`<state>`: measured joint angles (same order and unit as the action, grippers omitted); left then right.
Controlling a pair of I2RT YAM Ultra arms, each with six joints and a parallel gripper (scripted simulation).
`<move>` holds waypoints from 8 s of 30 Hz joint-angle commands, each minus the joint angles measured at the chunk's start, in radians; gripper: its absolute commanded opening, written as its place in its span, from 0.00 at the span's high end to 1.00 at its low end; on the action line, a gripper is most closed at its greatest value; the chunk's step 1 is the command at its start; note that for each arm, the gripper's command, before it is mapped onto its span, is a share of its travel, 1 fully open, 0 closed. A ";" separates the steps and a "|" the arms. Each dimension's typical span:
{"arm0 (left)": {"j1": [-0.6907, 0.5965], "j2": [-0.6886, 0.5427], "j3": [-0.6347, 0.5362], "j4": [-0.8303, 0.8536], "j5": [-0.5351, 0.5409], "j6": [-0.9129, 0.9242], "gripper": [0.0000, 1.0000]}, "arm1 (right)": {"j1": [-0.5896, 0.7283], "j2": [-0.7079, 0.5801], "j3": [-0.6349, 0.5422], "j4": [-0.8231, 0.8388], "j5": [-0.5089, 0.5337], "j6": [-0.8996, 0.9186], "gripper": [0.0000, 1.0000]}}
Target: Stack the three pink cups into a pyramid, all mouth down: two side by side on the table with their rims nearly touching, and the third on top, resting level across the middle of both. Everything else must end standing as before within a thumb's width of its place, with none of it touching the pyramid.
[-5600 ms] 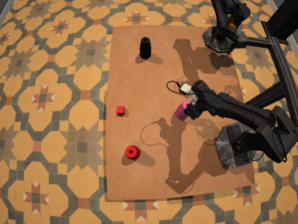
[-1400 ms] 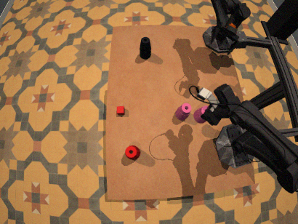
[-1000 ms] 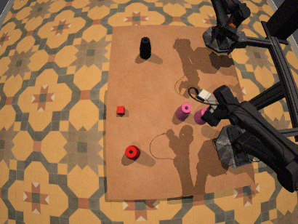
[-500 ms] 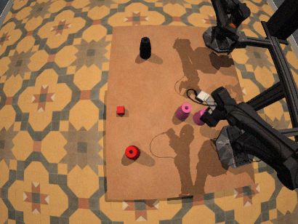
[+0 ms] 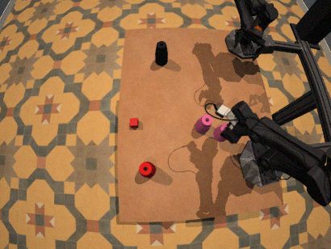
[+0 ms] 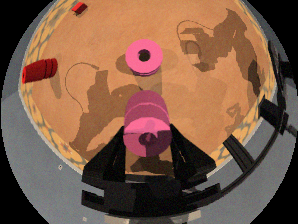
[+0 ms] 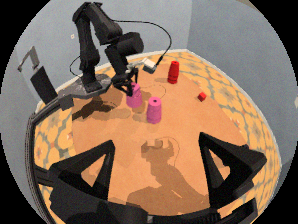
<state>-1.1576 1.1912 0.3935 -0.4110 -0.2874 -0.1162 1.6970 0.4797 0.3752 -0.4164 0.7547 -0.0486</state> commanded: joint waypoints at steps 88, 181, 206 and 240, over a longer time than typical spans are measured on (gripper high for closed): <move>0.117 0.493 -0.147 0.709 0.056 0.118 1.00 | 0.010 -0.021 0.007 0.027 0.010 -0.007 0.00; 0.025 0.230 -0.194 0.872 -0.062 0.120 0.00 | 0.010 -0.021 0.007 0.027 0.010 -0.007 0.00; 0.101 0.331 0.145 0.305 0.039 0.088 0.20 | 0.010 -0.021 0.007 0.027 0.010 -0.007 0.00; 0.108 0.517 0.212 0.406 0.053 0.110 0.20 | 0.010 -0.021 0.007 0.027 0.010 -0.007 0.00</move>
<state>-1.0569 1.6947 0.5785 -0.0536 -0.2459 -0.0185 1.6970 0.4797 0.3752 -0.4164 0.7547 -0.0486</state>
